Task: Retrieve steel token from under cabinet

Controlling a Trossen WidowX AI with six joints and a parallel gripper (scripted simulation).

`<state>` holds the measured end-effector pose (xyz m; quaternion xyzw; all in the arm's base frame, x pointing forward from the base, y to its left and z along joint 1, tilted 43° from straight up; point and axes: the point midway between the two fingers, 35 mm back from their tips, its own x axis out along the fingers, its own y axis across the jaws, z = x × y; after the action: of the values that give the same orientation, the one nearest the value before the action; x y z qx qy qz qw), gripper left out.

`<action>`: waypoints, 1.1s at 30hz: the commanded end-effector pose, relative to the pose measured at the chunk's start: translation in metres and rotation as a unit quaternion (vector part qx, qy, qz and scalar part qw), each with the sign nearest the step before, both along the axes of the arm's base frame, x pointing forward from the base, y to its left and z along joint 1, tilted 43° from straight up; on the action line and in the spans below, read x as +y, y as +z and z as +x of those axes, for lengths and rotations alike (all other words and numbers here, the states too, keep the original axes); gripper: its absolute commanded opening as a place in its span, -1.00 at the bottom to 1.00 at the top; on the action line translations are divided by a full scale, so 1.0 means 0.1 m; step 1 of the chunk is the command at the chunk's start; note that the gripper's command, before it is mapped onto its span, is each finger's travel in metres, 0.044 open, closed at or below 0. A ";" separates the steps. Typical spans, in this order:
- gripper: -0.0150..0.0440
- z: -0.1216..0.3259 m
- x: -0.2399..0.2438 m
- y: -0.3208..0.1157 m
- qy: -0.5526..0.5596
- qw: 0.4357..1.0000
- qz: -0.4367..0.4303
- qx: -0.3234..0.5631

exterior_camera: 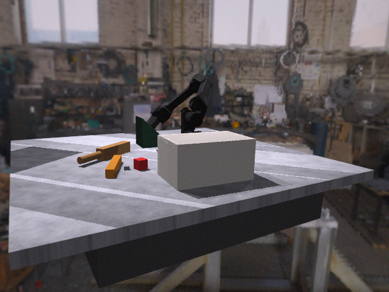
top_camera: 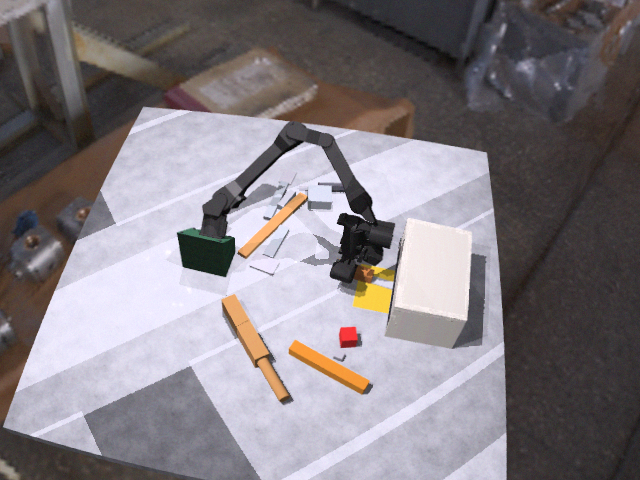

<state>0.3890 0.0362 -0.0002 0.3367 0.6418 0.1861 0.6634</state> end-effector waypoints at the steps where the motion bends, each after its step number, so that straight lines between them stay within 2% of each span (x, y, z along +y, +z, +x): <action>1: -0.49 -0.07 0.02 -0.01 -0.001 1.000 0.000 0.005; 33: -0.49 -0.37 0.09 0.02 -0.001 1.000 0.001 0.006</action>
<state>0.3582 0.0440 0.0023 0.3359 0.6426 0.1867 0.6628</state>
